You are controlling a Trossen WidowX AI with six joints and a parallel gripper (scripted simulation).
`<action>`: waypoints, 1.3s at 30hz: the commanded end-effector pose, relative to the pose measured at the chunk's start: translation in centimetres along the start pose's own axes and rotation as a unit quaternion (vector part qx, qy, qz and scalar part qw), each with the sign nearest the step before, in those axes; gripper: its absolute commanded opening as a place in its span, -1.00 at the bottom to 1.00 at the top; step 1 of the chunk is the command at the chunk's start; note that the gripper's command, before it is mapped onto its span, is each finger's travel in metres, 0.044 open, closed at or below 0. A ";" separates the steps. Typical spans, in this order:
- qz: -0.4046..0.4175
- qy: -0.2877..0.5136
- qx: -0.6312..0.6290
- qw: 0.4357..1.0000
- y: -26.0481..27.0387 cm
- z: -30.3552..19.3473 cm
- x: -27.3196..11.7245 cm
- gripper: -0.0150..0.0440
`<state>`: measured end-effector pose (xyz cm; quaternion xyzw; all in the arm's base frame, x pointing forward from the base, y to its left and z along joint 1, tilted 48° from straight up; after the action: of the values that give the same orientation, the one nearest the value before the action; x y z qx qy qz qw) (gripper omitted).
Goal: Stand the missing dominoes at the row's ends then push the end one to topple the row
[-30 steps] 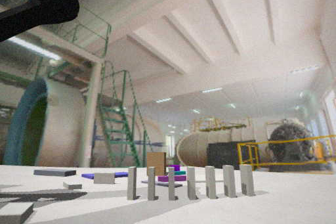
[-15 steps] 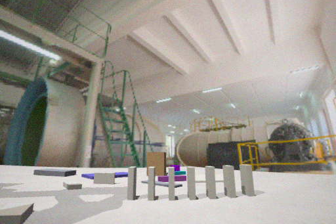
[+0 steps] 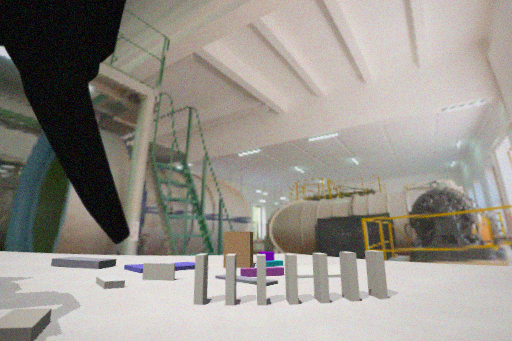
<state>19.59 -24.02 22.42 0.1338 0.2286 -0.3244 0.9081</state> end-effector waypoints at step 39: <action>-0.309 0.167 -0.054 0.935 21.3 -26.5 0.0 1.00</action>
<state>25.01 2.38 1.76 0.0656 0.4362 -0.5411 0.7160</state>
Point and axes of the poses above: the point midway between the two fingers, 35 mm back from their tips, its own x axis out along the fingers, its own y axis across the jaws, z = x × y, the point moved 2 cm from there along -x, back along the fingers, and after that the axes turned 15 degrees about -x, right-handed, at the moved point
